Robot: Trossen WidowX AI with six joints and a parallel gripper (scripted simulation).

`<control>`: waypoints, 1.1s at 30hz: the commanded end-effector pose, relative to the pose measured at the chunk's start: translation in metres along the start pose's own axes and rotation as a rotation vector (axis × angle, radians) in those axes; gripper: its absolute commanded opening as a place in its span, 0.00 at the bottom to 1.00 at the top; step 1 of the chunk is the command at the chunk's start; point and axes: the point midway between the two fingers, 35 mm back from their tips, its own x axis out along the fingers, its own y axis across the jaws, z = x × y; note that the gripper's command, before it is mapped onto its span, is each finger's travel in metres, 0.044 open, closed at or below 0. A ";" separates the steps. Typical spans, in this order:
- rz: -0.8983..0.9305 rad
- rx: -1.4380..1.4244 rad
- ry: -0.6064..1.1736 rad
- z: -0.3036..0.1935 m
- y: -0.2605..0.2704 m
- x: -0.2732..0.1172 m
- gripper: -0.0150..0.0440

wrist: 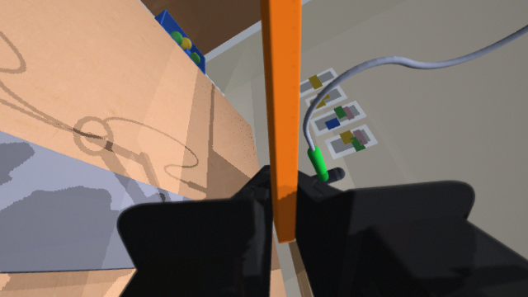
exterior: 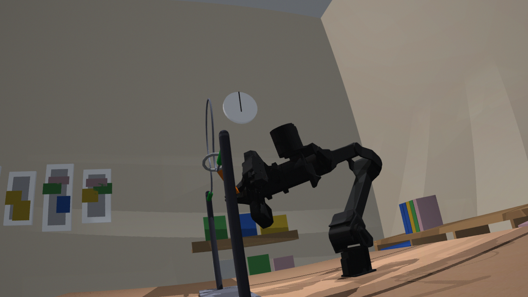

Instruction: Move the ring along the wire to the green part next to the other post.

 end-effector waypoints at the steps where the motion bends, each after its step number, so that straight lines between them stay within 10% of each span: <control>1: 0.056 0.072 -0.013 -0.002 0.016 0.002 0.00; 33: 0.457 0.665 0.055 0.034 0.110 -0.034 0.00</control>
